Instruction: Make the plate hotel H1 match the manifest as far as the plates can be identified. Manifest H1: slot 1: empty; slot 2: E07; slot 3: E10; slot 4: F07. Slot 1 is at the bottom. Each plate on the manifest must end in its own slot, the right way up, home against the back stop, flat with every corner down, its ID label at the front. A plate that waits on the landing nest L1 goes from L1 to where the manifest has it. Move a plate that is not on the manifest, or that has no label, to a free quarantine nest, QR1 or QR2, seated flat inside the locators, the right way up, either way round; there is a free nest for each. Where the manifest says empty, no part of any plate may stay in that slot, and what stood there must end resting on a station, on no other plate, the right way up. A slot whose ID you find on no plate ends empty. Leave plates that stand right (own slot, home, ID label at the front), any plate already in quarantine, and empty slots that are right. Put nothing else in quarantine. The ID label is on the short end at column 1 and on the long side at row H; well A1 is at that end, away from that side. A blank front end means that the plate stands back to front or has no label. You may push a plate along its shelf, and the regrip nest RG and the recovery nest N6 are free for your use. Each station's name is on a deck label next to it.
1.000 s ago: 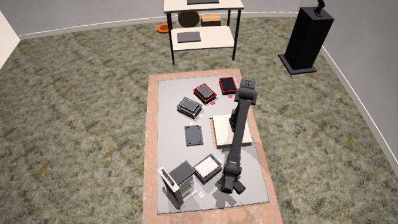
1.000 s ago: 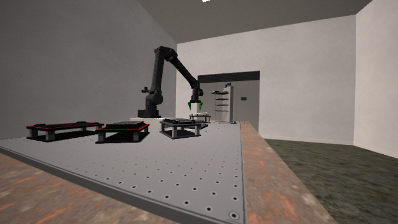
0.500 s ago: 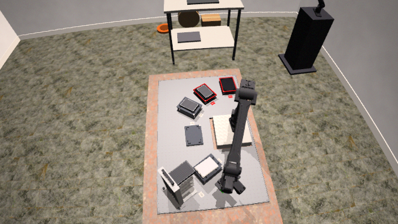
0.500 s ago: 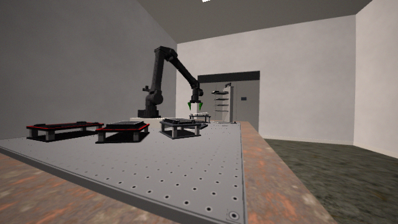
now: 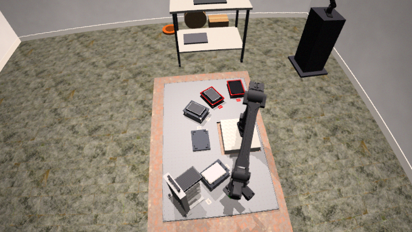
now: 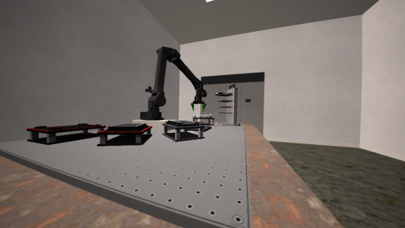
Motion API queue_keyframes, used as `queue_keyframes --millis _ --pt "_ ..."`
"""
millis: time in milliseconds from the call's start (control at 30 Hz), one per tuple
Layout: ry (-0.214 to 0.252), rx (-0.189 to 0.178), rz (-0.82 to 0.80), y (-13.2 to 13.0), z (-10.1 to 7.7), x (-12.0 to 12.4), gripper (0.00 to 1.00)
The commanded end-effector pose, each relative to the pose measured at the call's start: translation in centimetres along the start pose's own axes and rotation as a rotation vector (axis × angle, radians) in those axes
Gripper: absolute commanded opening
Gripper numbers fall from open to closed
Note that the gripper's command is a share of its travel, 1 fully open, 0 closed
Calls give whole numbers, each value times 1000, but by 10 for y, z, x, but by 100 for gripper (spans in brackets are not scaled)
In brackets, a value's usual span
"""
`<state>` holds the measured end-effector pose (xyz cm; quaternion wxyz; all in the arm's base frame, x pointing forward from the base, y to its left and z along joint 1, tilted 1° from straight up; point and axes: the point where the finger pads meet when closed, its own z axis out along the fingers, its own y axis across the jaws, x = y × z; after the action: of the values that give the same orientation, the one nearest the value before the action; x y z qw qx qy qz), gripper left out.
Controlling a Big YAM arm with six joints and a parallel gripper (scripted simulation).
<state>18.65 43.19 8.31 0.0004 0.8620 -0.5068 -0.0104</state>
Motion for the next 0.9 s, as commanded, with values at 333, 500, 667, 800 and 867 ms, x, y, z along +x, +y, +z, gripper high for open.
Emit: queue_keyframes --millis 333,500,667,800,867 --pt "-58 78 -19 -16 -62 -22 100" --pt "-59 79 -19 -16 -69 -21 100" --pt "-59 79 -19 -15 -77 -20 100" --pt "-59 80 -18 -18 -88 -17 100" --pt "-59 81 -14 -19 -94 -15 100"
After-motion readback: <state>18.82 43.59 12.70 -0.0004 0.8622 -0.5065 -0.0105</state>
